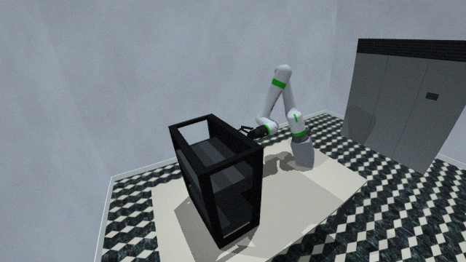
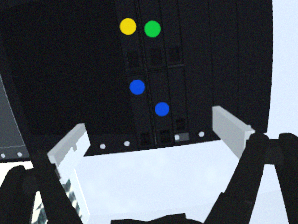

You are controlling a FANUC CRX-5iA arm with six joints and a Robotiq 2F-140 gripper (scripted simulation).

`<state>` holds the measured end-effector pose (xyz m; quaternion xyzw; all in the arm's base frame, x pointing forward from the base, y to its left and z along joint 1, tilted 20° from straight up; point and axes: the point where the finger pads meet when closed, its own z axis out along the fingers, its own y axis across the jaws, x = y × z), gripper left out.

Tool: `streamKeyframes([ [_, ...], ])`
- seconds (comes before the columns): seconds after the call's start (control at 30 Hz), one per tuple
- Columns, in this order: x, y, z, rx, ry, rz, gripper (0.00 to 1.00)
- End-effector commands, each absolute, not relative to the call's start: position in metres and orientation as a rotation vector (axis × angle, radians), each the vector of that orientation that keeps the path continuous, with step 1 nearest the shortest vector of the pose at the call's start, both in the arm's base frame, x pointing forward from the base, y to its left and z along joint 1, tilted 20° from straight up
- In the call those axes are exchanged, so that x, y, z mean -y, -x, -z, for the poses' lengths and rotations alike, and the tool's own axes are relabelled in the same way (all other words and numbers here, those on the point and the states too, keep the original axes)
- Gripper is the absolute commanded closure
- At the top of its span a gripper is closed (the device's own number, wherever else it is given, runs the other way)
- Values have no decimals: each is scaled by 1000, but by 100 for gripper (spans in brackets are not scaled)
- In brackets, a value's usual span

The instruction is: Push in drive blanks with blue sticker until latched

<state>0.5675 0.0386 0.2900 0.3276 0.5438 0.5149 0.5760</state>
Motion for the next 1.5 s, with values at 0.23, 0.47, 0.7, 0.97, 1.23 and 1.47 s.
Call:
streamKeyframes([
  [0.23,-39,-568,-290,-1273,-767,-1206,0],
  [0.47,-39,-568,-290,-1273,-767,-1206,0],
  [0.7,-39,-568,-290,-1273,-767,-1206,0],
  [0.97,-39,-568,-290,-1273,-767,-1206,0],
  [1.23,-39,-568,-290,-1273,-767,-1206,0],
  [1.47,-39,-568,-290,-1273,-767,-1206,100],
])
